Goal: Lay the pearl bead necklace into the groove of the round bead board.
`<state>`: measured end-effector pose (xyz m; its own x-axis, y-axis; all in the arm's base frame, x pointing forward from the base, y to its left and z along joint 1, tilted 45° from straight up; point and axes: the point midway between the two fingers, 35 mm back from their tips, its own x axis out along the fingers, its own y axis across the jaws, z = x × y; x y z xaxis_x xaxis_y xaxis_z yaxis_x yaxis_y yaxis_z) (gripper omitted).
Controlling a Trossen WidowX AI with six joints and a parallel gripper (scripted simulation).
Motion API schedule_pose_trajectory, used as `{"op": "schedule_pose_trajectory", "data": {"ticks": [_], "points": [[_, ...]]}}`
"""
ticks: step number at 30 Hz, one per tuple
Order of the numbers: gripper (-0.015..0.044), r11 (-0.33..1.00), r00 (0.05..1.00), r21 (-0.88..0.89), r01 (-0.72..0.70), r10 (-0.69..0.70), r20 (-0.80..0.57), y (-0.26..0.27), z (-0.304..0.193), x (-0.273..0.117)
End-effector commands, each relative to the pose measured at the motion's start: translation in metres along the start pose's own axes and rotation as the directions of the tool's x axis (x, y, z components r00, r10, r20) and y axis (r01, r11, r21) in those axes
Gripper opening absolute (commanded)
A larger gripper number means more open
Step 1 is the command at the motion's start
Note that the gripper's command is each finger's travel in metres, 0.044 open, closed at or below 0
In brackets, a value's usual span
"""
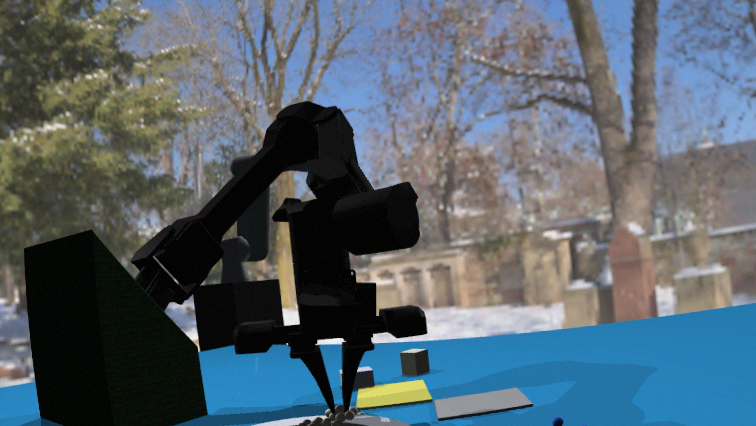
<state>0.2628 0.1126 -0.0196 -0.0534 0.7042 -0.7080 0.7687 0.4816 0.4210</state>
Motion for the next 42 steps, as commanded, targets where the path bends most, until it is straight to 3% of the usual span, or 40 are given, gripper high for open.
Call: {"op": "schedule_pose_trajectory", "data": {"ticks": [1, 13, 42], "points": [[0.0000, 1.000, 1.000, -0.001, 0.003, -0.003, 0.000, 0.000, 0.000, 0.000], [0.0000, 1.000, 1.000, 0.006, 0.002, -0.002, -0.006, -0.001, -0.001, -0.025], [0.0000, 1.000, 1.000, 0.005, 0.002, -0.002, -0.003, -0.015, 0.049, -0.021]]}}
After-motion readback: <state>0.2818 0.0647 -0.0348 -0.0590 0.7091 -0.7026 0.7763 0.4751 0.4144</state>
